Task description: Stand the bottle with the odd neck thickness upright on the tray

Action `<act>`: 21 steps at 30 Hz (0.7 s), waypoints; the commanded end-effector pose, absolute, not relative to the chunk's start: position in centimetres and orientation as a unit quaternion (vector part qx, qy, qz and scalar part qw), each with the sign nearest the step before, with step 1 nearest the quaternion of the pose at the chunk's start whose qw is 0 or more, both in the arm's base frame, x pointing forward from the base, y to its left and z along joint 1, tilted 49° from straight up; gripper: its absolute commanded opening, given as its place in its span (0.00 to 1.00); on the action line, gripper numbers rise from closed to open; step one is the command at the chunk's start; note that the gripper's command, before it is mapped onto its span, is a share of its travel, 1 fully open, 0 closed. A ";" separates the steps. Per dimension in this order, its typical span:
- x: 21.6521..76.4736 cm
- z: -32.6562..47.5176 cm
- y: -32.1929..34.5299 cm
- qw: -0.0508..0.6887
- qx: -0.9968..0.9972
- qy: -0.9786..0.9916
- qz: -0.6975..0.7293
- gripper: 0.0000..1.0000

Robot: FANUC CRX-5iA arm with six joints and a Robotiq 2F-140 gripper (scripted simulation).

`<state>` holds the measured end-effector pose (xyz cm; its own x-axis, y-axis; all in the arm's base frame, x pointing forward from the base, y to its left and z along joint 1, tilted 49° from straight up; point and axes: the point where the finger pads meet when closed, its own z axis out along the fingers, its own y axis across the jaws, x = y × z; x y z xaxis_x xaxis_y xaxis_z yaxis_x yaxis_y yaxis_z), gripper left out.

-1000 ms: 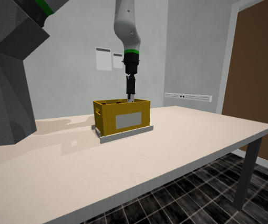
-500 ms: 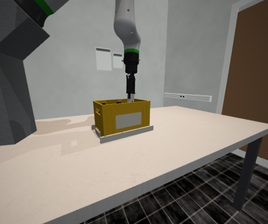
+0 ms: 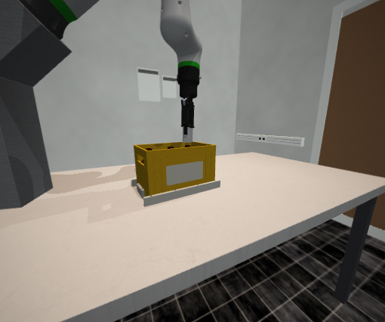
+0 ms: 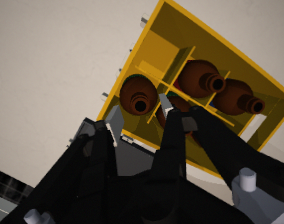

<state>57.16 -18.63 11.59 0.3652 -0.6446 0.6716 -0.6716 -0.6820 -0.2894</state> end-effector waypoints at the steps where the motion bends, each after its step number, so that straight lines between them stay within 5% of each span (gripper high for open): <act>1: 56.2 12.5 -18.3 -0.014 0.826 -0.383 0.414 0.44; 21: 53.6 15.0 -17.2 -0.014 0.826 -0.383 0.414 0.44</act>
<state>53.72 -17.22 14.79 0.3684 -0.6460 0.6685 -0.6386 -0.6985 -0.3231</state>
